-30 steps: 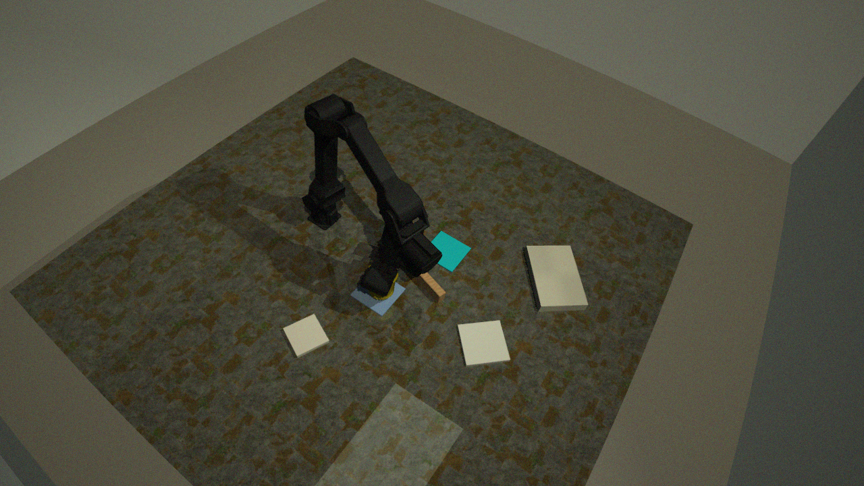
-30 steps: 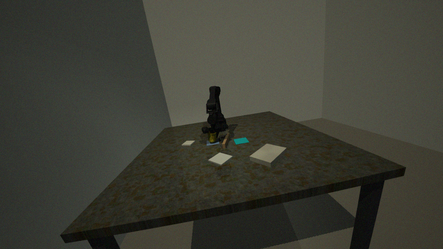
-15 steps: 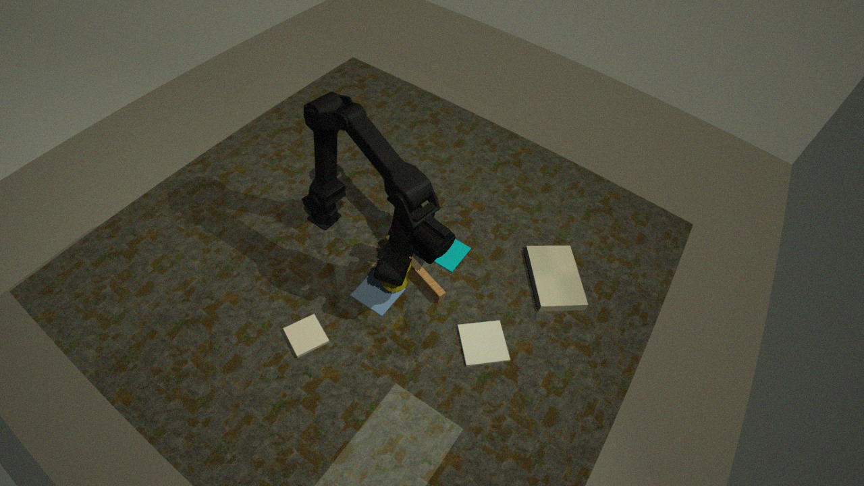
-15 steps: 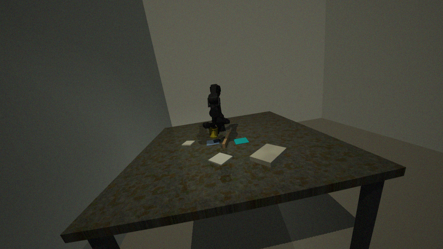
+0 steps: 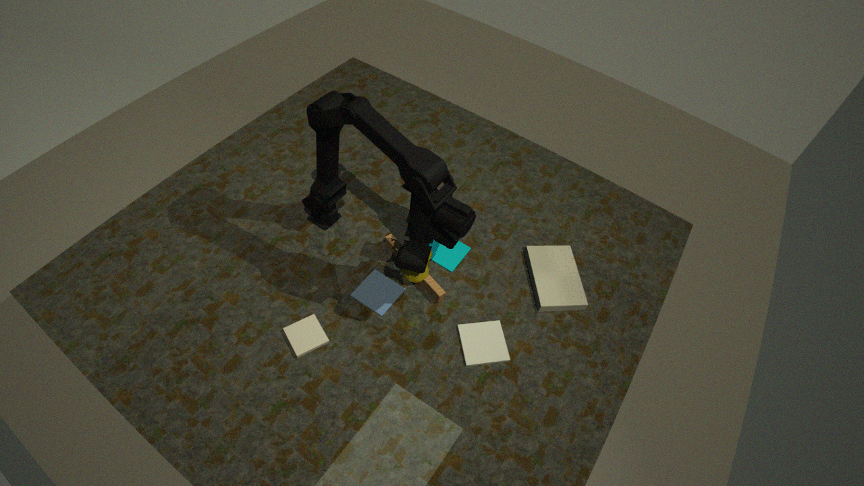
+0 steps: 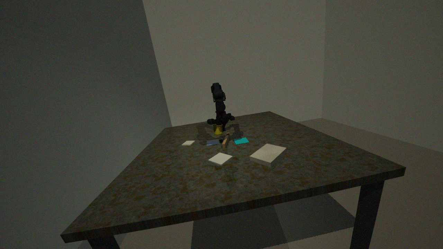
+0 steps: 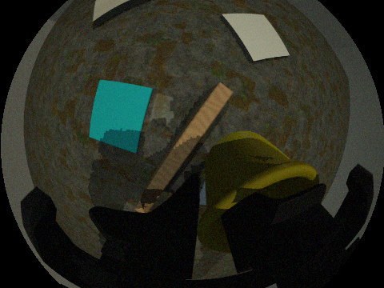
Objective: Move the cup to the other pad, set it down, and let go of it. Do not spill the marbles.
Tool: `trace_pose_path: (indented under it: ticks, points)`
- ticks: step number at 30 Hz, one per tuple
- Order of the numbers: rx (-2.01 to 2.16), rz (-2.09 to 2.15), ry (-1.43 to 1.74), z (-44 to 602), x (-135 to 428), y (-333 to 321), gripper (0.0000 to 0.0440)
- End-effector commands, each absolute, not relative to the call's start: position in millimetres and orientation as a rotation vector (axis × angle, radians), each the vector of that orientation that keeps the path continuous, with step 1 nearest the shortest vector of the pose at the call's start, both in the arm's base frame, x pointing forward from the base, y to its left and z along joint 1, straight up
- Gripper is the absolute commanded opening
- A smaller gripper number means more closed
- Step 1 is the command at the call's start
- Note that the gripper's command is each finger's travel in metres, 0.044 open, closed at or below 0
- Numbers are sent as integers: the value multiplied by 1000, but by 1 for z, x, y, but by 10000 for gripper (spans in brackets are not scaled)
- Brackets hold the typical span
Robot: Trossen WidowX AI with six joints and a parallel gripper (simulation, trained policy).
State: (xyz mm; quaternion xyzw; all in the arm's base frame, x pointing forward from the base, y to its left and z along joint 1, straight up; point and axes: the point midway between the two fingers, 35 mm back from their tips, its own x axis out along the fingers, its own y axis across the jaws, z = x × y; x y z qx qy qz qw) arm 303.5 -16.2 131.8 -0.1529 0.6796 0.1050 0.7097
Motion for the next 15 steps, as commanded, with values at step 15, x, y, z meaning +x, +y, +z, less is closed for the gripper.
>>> trace_pose_path:
  ticks: [15]
  points:
    - [-377,281,1407,138,324,45,0]
